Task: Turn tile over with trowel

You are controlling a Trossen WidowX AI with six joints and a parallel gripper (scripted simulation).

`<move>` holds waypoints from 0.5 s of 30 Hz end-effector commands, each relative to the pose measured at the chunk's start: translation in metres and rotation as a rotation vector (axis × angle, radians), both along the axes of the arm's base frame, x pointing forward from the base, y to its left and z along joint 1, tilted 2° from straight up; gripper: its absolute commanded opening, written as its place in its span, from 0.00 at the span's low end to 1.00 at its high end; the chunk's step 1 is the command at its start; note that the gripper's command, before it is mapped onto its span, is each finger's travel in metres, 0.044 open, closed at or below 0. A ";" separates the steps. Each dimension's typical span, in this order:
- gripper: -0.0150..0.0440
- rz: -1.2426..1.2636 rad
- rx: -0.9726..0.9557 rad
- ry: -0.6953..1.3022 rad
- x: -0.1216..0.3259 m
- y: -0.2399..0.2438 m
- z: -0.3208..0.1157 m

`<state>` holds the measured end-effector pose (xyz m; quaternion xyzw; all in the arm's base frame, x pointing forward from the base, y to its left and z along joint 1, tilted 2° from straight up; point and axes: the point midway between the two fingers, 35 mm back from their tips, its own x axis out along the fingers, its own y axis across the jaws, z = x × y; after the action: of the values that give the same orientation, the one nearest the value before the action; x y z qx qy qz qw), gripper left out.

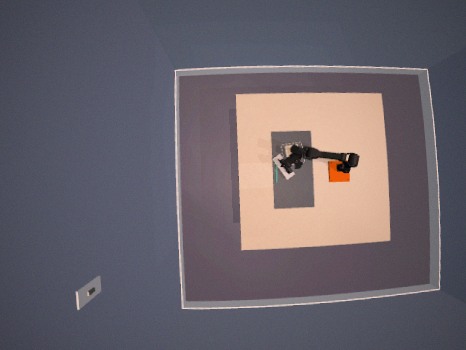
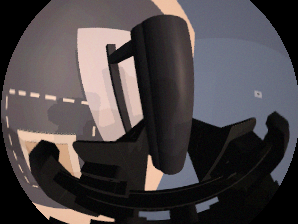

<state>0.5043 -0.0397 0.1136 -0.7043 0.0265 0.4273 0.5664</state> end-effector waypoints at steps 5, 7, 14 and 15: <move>0.25 0.135 0.004 -0.018 -0.013 0.078 0.005; 0.25 0.171 0.006 -0.020 -0.018 0.098 0.005; 0.25 0.299 0.010 -0.029 -0.043 0.164 0.005; 0.25 0.317 0.011 -0.030 -0.048 0.173 0.005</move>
<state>0.4677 0.1104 0.1147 -0.7032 -0.0761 0.4941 0.5056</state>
